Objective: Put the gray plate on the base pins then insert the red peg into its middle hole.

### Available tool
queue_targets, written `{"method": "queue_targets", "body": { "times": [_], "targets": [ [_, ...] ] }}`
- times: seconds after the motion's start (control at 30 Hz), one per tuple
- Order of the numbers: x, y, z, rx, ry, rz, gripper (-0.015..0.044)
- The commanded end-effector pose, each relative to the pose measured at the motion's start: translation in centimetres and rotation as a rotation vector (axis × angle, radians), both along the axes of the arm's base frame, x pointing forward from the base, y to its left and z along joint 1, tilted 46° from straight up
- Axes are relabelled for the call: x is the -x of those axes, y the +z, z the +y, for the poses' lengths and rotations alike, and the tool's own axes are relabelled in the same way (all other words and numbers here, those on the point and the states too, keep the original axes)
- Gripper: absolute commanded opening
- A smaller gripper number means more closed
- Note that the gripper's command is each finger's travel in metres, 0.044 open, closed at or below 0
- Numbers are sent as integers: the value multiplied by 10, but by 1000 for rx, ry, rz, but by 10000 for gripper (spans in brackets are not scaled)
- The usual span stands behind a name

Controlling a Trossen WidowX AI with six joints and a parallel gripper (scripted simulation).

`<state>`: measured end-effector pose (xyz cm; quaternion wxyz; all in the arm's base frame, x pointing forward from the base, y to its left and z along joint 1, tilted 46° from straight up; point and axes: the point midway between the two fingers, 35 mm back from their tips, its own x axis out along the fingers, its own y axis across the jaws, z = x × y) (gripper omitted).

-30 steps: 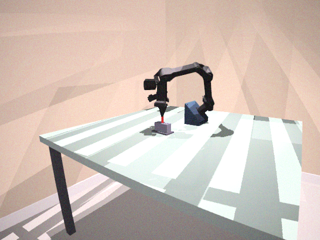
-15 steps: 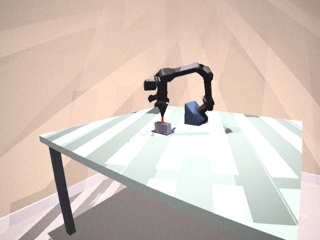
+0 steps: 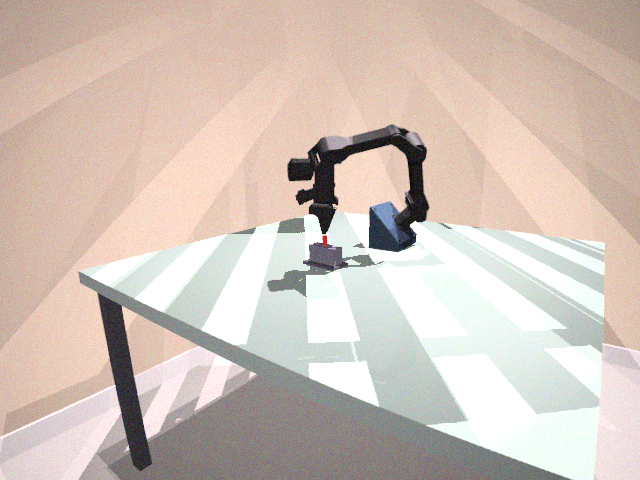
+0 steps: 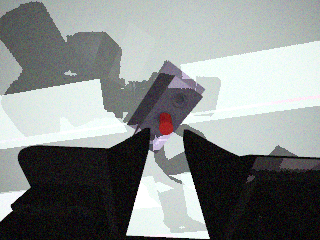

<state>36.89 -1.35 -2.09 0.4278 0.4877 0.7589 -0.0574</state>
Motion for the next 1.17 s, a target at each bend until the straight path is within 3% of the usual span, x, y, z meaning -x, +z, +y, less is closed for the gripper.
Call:
{"method": "queue_targets", "body": {
  "times": [0.0, 1.13],
  "targets": [
    [0, 0, 0, 0, 0, 0, 150],
    [2, 11, -8, -2, -9, 8, 150]
  ]
}}
